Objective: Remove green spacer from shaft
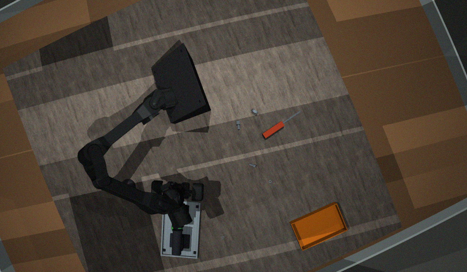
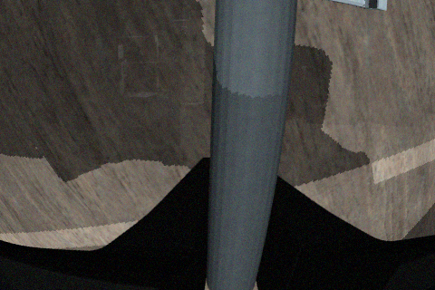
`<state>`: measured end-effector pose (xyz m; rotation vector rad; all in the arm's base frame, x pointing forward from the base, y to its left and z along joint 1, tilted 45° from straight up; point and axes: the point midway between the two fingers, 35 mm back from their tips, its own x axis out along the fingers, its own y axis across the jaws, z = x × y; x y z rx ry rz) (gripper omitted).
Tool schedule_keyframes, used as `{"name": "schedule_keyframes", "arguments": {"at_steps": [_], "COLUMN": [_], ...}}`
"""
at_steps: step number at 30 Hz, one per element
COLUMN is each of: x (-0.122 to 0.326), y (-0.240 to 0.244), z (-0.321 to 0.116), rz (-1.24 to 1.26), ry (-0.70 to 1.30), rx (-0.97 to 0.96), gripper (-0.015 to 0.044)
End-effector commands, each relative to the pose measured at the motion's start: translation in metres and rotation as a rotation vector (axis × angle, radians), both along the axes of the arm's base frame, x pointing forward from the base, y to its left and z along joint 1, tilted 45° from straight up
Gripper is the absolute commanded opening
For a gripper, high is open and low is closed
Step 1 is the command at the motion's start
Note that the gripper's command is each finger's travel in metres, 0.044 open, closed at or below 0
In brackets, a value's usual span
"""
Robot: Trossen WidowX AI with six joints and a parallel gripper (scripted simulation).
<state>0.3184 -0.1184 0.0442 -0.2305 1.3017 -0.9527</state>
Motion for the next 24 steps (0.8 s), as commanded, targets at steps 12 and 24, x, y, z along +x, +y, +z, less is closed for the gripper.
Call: {"name": "schedule_keyframes", "arguments": {"at_steps": [12, 24], "x": [-0.0002, 0.0027], "y": [0.0001, -0.0012], "z": [-0.0001, 0.0011], "rz": [0.000, -0.003], "ry": [0.000, -0.005], "rx": [0.000, 0.001], "gripper": [0.0000, 0.0000]}}
